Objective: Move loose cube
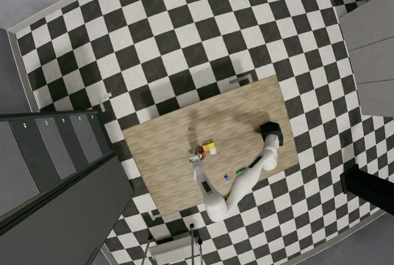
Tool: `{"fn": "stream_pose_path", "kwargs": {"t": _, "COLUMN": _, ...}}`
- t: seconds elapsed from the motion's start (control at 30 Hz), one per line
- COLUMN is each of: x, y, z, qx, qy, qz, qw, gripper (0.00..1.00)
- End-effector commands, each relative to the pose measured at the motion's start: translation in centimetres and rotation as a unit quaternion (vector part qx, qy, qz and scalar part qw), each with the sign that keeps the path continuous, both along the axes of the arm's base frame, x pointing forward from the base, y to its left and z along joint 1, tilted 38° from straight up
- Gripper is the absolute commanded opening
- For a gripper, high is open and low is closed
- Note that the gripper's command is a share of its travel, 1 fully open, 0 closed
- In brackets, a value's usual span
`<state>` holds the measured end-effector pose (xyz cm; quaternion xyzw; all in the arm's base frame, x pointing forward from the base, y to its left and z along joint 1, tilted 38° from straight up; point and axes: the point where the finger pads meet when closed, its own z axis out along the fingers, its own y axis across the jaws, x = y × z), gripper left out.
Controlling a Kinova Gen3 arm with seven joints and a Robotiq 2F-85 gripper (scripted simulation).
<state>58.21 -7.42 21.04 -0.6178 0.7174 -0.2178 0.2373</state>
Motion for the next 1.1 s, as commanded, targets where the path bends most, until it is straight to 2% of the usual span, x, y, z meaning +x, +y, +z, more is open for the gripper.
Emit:
{"fn": "stream_pose_path", "kwargs": {"t": 0.0, "x": -0.03, "y": -0.01, "z": 0.06, "qx": 0.0, "qy": -0.001, "qz": 0.0, "qw": 1.0, "gripper": 0.1}}
{"fn": "stream_pose_path", "kwargs": {"t": 1.07, "x": -0.58, "y": 0.09, "z": -0.36, "qx": 0.0, "qy": -0.001, "qz": 0.0, "qw": 1.0, "gripper": 0.1}}
